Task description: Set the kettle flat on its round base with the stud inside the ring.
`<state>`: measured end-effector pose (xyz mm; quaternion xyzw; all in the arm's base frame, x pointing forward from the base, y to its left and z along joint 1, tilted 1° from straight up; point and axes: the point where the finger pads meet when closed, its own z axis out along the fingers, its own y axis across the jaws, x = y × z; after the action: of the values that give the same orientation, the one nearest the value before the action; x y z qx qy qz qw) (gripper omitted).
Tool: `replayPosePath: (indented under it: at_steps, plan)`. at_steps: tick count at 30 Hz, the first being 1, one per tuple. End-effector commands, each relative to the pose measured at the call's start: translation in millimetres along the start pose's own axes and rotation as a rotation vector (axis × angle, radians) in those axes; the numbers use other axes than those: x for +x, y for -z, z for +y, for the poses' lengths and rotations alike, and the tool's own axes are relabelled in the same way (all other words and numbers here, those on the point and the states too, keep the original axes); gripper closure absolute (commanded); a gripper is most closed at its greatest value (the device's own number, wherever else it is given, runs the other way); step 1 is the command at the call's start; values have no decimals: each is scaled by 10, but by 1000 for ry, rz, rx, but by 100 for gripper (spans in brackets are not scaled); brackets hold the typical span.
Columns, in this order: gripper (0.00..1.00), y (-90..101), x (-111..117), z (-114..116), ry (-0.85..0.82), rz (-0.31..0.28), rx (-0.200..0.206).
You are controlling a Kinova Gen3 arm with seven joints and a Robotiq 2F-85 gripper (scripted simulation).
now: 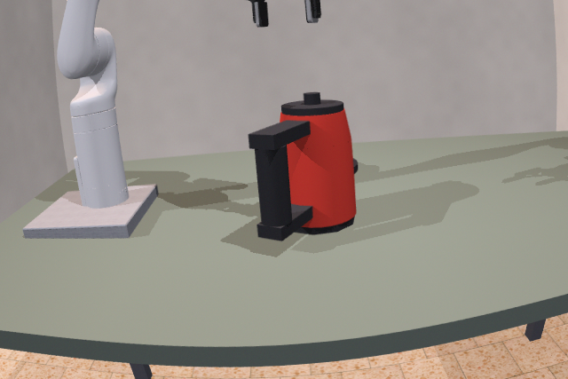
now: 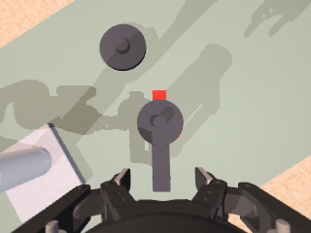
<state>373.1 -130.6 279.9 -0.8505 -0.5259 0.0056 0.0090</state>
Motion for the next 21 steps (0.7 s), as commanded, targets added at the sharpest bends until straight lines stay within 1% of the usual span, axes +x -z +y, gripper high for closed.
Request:
replayPosePath:
  at_steps: [1, 21]
  plan:
    - [20, 10, -2, -7, -1, -1, -2]
    - [20, 9, -16, -25, -6, -6, -1]
